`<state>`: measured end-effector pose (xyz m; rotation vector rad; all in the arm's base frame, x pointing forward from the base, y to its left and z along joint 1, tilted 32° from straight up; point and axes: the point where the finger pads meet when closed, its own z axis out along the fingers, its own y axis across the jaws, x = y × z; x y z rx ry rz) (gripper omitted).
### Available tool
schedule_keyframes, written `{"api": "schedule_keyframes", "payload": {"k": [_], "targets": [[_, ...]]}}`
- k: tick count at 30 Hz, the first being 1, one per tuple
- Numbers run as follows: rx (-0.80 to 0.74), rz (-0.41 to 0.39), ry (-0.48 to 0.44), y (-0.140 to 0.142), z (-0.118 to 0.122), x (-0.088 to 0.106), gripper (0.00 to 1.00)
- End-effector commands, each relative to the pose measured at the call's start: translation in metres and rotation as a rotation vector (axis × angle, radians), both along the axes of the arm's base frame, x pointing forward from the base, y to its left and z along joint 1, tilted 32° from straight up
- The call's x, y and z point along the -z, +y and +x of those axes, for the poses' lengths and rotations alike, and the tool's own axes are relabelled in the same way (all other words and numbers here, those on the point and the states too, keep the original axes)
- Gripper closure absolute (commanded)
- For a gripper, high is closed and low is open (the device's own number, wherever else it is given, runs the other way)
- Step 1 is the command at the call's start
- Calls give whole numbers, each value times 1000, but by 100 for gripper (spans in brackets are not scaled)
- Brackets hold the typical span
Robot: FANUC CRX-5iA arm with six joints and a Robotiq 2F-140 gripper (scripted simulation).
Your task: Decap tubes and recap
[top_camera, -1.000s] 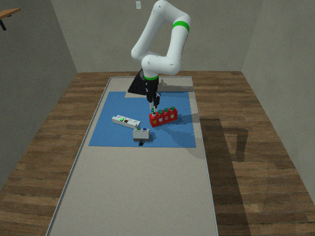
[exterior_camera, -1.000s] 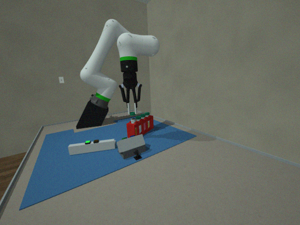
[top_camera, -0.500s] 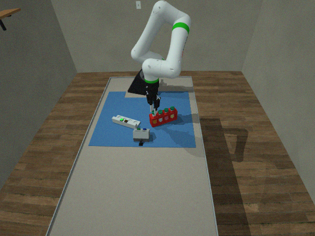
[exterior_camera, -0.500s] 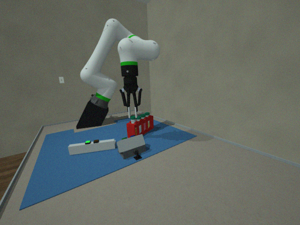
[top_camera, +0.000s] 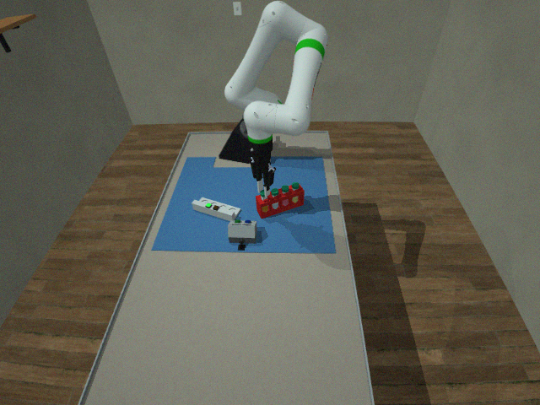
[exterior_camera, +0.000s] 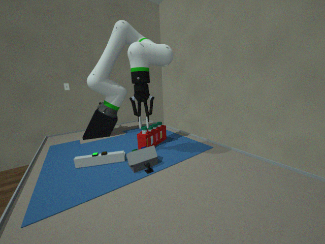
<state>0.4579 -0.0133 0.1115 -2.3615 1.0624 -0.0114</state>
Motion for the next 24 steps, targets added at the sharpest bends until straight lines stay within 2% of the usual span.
{"api": "schedule_keyframes", "payload": {"k": [1,24], "targets": [[0,0,0,1,0,1,100],[0,0,0,4,2,7,100]]}}
